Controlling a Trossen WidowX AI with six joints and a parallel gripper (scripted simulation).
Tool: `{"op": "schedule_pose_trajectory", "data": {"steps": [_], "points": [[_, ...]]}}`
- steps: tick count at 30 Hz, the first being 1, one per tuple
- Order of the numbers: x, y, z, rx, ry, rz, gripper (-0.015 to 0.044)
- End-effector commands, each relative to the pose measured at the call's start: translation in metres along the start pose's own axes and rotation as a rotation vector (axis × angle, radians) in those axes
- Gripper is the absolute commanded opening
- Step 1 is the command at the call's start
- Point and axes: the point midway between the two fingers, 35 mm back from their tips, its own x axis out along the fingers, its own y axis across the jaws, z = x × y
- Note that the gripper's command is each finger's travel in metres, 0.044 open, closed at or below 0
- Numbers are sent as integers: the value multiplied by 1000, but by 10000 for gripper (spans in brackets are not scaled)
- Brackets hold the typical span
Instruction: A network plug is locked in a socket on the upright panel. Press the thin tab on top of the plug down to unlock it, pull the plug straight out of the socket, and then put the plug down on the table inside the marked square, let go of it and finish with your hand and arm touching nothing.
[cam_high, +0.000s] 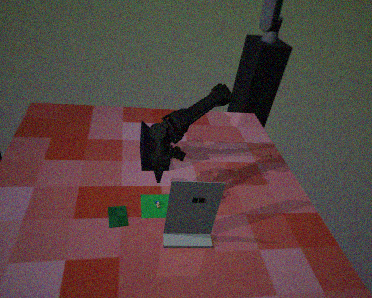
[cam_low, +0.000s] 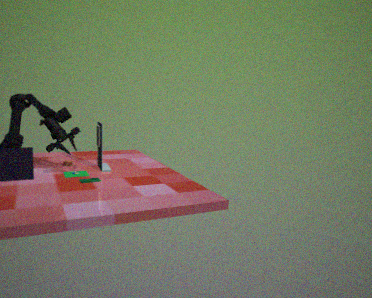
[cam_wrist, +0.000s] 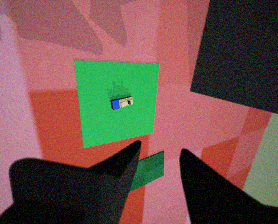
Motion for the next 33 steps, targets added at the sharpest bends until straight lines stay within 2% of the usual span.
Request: {"op": "schedule_pose_trajectory", "data": {"steps": [1, 7, 33], "points": [[-5, -3, 2, -7, -6, -3, 156], [-10, -8, -1, -1, 1, 0, 156], [-73, -53, -1, -6, 1, -1, 156]]}}
